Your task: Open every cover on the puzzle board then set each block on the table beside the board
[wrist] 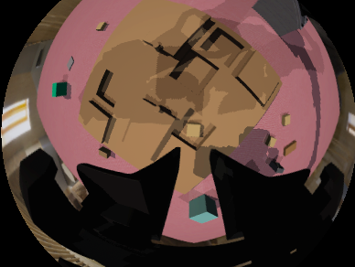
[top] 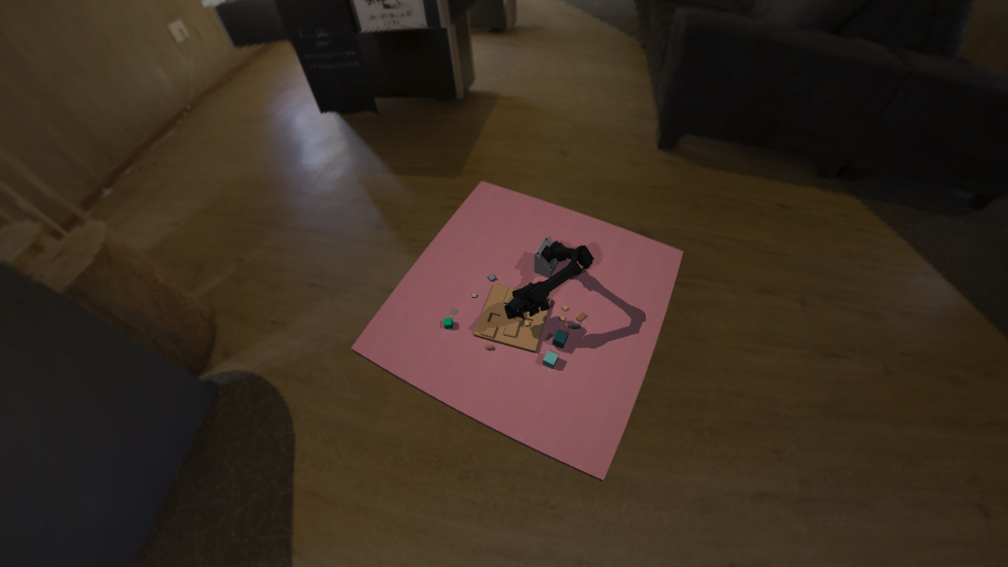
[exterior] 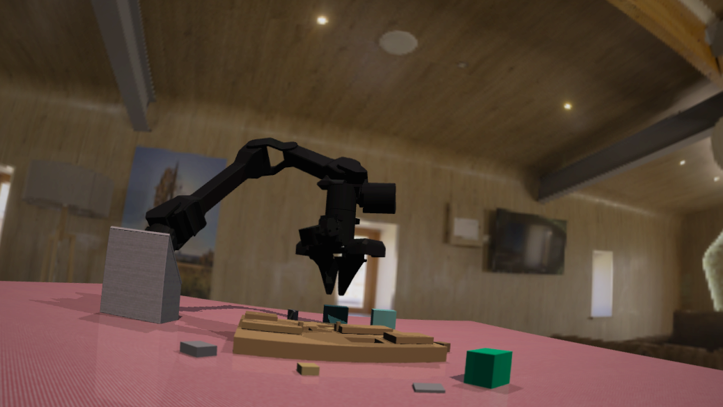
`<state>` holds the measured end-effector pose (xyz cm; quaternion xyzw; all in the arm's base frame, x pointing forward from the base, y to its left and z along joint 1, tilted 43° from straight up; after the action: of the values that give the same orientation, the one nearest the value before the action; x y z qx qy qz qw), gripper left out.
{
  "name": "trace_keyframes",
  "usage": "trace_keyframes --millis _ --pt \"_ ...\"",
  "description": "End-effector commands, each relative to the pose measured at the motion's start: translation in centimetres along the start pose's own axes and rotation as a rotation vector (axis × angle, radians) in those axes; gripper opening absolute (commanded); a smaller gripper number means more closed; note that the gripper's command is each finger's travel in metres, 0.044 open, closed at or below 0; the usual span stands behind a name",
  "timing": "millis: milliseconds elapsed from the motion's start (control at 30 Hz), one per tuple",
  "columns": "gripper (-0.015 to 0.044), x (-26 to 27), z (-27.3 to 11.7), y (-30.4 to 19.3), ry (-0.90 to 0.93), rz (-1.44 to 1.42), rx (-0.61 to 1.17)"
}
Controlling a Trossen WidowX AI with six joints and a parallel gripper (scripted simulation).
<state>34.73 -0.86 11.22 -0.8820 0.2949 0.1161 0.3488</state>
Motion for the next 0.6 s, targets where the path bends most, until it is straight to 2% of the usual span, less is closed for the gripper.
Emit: trace_keyframes --millis 0,333,567 --pt "0.0144 -0.1 0.5 0.0 -0.009 -0.004 -0.009" --pt "0.0144 -0.2 3.5 -0.1 -0.010 -0.004 -0.008" --pt "0.0144 -0.2 3.7 -0.1 -0.010 -0.004 -0.007"
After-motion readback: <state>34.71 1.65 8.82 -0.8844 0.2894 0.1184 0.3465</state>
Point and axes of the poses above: the point midway between the two fingers, 35 mm back from their tips, its own z axis out along the fingers, its own x axis across the jaws, y = z × x, the point moved 9 cm from there along -z, back along the fingers, and after that the axes turned 8 degrees about -z, right-handed, at the moved point
